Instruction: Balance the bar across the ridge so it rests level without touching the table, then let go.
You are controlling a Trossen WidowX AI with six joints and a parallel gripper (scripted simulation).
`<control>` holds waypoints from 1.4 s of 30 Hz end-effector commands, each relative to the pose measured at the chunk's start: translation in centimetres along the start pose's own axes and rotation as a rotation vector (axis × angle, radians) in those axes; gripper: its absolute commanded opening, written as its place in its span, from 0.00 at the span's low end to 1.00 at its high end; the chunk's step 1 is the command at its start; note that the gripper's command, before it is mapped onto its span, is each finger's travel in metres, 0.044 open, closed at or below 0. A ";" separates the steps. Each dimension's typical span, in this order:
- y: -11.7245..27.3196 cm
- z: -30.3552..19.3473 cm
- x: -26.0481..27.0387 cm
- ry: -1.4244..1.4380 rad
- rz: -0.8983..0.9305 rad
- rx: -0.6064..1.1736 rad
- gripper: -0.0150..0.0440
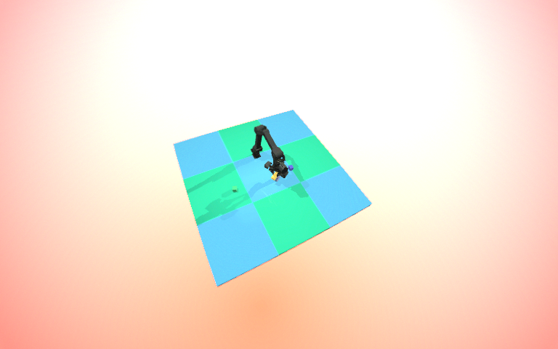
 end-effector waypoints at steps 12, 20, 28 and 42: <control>-0.2 0.0 0.0 0.005 -0.002 -0.002 0.25; -0.3 0.0 0.0 0.005 -0.002 -0.002 0.25; -0.3 0.0 0.0 0.005 -0.002 -0.002 0.25; -0.4 0.0 0.0 0.005 -0.002 -0.002 0.25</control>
Point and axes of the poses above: the point midway between the two fingers, 35 mm back from their tips, its own y axis back along the fingers, its own x axis across the jaws, z = x × y, the point moved 2 cm from there along y, back along the fingers, and after that the axes turned 11 degrees about y, right-handed, at the moved point
